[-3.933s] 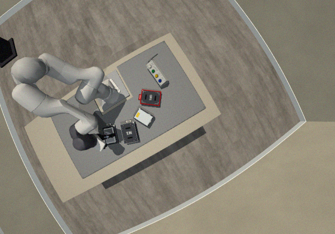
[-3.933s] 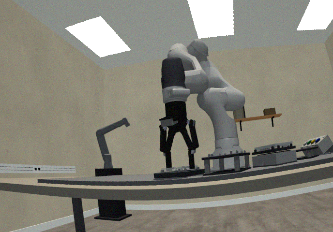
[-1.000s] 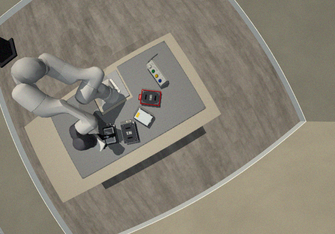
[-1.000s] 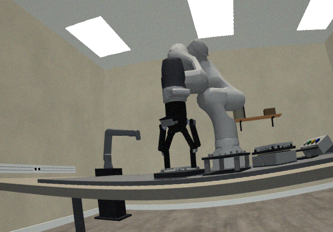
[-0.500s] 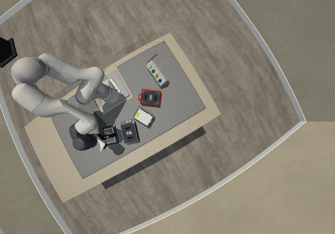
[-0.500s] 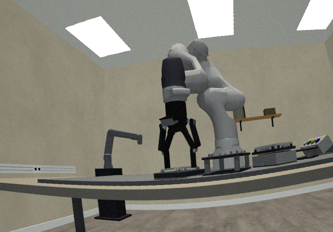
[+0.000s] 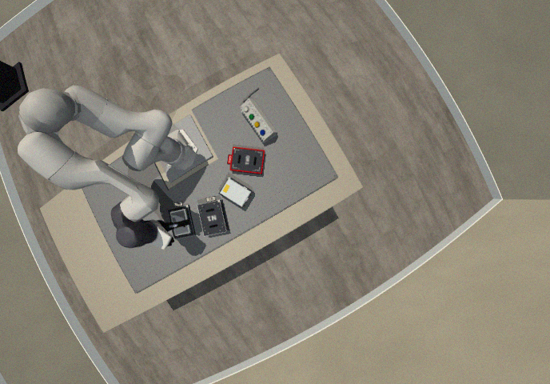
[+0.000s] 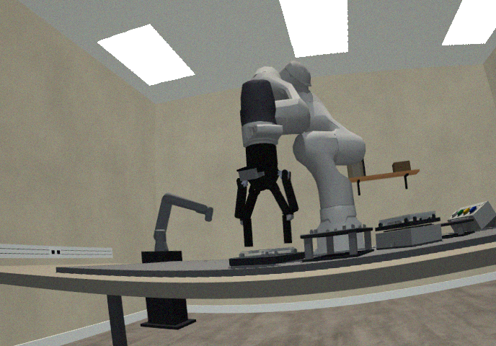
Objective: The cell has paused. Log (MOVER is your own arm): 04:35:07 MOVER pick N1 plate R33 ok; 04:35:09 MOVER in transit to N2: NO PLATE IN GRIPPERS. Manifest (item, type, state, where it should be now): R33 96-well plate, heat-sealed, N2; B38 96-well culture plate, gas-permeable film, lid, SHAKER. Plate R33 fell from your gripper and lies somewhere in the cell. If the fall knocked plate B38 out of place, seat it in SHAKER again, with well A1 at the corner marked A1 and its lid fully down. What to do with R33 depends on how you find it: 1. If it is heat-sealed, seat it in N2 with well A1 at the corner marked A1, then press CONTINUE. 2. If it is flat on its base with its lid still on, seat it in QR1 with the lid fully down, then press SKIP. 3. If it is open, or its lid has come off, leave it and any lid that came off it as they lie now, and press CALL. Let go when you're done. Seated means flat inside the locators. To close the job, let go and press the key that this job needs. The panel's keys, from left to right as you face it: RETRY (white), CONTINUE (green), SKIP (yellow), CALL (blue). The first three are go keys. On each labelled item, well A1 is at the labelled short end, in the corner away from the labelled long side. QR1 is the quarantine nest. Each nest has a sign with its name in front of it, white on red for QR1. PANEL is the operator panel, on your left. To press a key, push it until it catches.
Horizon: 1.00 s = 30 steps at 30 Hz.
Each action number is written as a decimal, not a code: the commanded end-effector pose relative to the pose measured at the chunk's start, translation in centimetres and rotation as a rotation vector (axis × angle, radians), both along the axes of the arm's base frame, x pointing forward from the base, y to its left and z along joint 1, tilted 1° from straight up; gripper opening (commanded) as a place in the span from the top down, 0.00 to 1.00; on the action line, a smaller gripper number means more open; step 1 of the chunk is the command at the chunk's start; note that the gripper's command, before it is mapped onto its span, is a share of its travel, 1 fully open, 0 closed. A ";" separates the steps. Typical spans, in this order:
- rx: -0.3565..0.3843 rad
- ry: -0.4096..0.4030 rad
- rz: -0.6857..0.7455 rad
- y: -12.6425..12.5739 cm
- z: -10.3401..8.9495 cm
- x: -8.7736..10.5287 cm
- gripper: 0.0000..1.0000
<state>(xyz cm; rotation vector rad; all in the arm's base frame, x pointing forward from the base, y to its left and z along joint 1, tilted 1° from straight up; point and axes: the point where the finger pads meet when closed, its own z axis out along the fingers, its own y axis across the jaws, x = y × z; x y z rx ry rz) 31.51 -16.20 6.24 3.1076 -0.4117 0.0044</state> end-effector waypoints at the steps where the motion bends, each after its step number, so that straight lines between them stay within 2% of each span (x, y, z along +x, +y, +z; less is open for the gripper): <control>1: 0.002 0.015 -0.001 0.0 0.4 -0.5 0.30; 17: 0.002 0.015 -0.001 0.0 4.6 -0.5 0.30; 19: 0.002 0.015 -0.001 0.0 4.6 -0.5 0.30; 30: 0.002 0.015 -0.001 0.0 7.8 -0.4 0.30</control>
